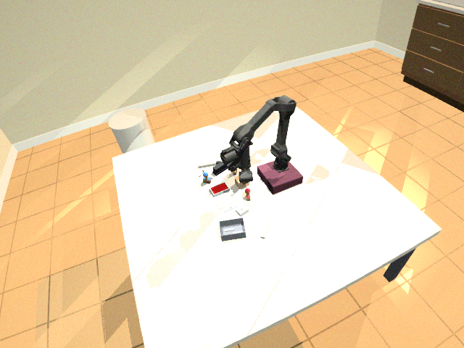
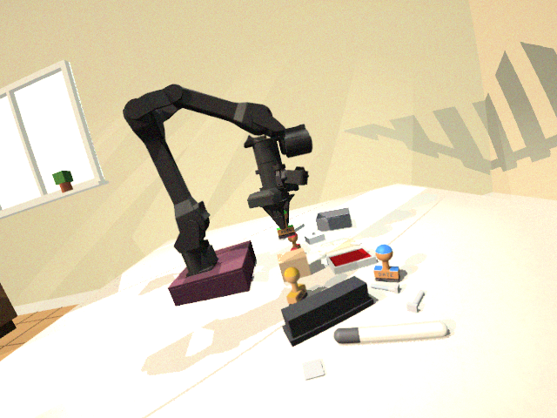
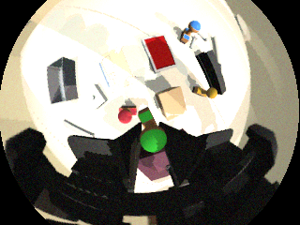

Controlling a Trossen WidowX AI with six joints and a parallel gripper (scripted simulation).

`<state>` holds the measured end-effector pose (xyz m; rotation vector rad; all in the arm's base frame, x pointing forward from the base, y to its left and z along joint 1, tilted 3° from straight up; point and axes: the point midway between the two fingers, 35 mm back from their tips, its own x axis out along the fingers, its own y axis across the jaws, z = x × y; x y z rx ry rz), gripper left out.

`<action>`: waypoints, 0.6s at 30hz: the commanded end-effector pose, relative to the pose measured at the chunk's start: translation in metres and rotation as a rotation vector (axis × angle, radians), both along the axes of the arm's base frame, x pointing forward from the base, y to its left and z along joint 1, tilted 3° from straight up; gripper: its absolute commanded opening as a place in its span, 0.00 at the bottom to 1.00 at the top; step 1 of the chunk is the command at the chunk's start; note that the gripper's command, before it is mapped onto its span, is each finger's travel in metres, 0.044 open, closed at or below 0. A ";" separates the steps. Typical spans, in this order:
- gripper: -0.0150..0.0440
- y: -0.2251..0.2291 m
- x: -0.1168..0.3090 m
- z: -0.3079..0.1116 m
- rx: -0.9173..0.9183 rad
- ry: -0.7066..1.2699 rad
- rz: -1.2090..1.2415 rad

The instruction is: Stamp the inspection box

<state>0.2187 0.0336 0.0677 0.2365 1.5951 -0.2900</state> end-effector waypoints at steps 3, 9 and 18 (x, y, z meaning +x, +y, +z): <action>0.25 -0.002 -0.003 -0.004 -0.002 -0.011 0.004; 0.25 -0.001 -0.002 -0.014 -0.002 -0.011 0.004; 0.25 -0.001 -0.002 -0.028 -0.002 -0.011 0.004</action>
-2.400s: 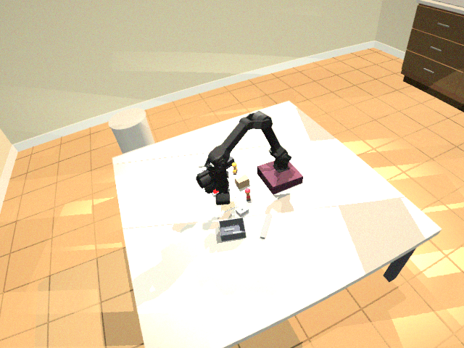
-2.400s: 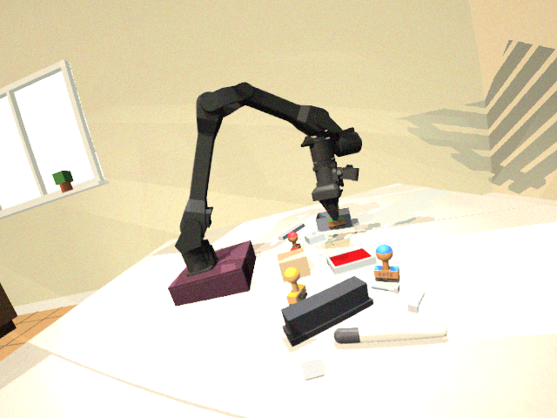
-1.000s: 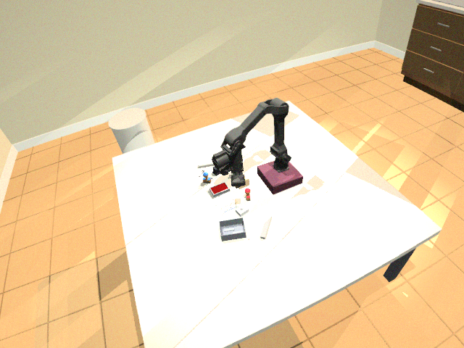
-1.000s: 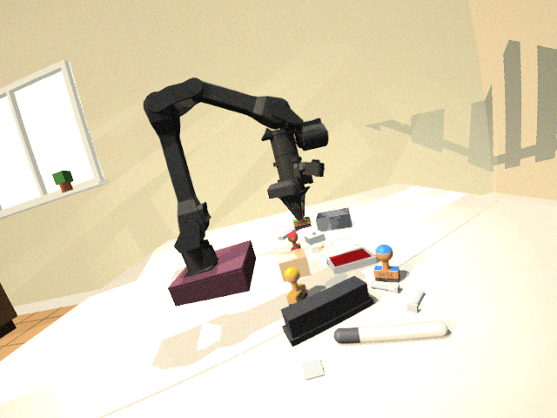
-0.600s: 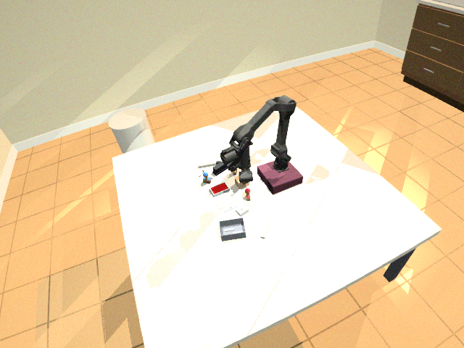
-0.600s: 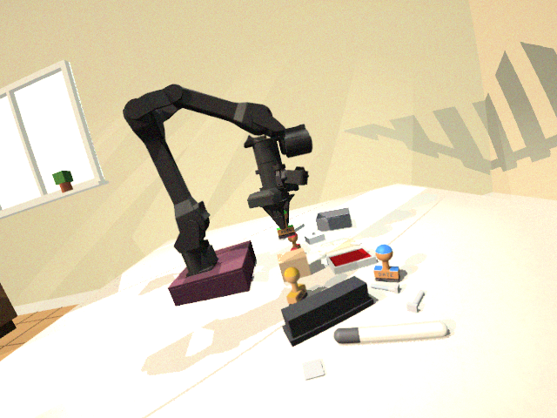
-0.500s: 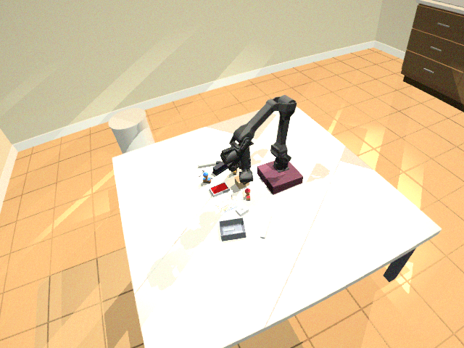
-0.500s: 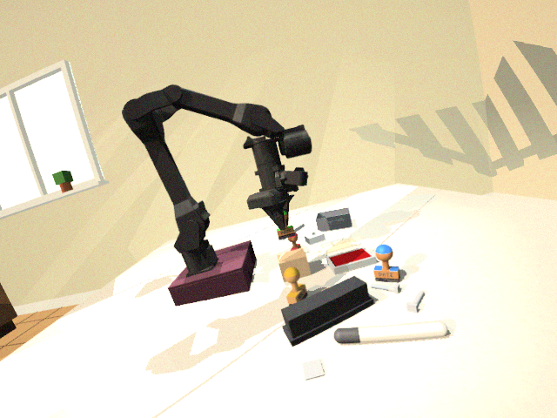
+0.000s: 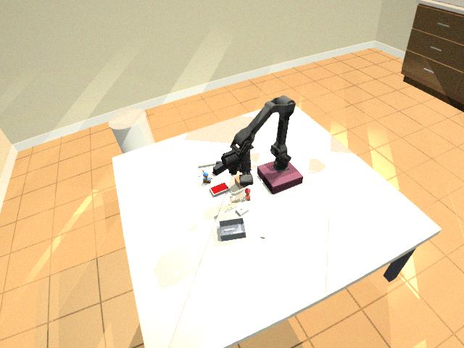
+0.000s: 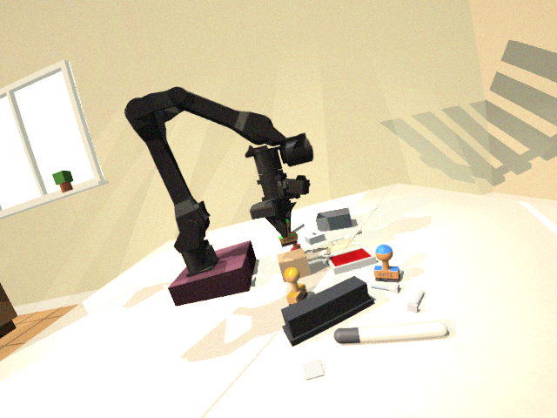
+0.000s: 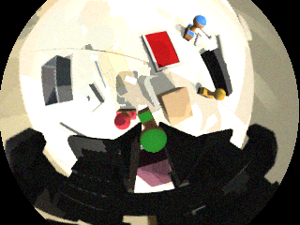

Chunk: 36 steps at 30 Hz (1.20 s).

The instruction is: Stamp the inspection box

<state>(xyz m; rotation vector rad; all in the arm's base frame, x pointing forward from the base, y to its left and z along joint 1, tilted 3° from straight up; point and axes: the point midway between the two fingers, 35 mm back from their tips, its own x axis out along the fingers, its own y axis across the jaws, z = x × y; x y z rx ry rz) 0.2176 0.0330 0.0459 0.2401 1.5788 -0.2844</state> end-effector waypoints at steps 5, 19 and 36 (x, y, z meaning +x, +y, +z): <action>0.25 -0.001 -0.001 -0.015 -0.005 0.006 0.004; 0.25 -0.001 -0.003 -0.038 -0.005 0.006 0.004; 0.65 0.000 -0.004 -0.043 0.000 0.003 0.001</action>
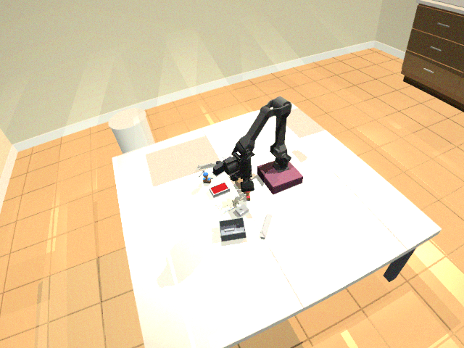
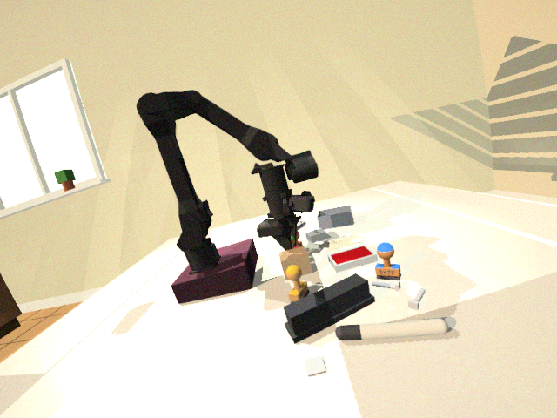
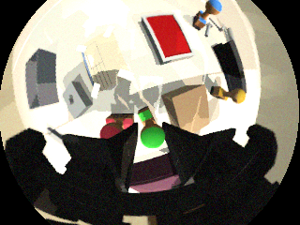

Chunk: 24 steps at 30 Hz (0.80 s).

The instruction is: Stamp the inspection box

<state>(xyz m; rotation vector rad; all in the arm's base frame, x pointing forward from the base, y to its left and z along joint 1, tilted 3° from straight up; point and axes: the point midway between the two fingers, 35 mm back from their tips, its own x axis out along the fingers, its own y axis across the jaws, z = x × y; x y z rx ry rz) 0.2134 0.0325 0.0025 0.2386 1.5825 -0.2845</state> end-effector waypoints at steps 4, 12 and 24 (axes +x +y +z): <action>0.69 0.000 0.001 0.003 0.000 -0.001 0.000; 0.69 0.000 0.006 0.107 -0.004 0.002 0.002; 0.69 -0.001 0.004 0.117 -0.004 0.002 0.003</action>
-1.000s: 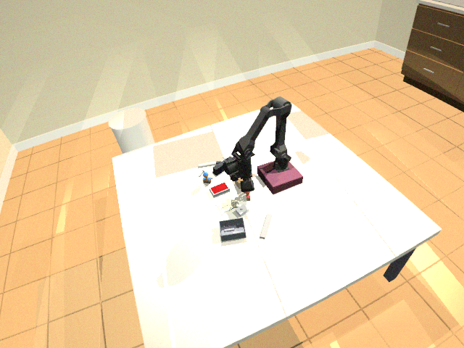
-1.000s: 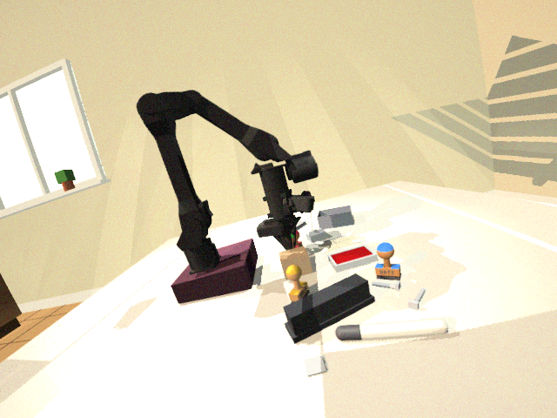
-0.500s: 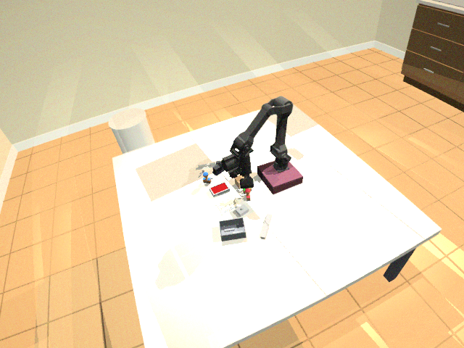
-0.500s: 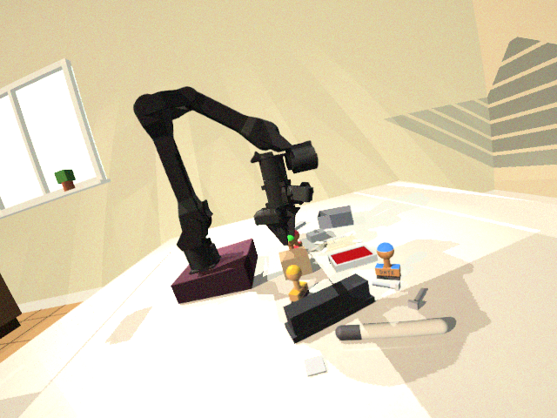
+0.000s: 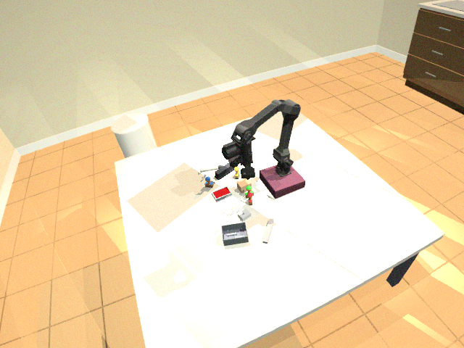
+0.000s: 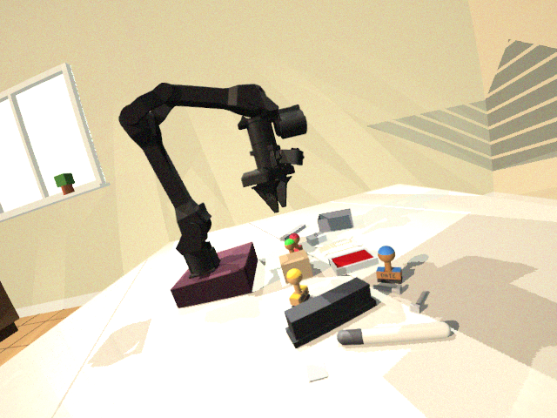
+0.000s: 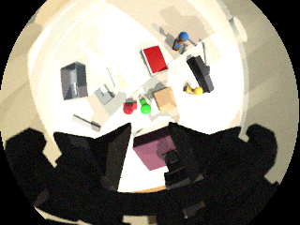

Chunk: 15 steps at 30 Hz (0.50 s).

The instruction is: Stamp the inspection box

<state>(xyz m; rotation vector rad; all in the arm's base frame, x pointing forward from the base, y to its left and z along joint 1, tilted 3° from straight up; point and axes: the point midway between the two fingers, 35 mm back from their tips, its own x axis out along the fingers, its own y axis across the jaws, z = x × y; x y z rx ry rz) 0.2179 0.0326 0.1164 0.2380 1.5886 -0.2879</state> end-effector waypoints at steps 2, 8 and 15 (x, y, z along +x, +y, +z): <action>0.69 -0.001 0.000 0.003 -0.003 -0.004 0.004; 0.69 -0.001 0.000 0.003 -0.003 -0.004 0.004; 0.69 0.000 0.000 0.003 0.001 -0.004 0.000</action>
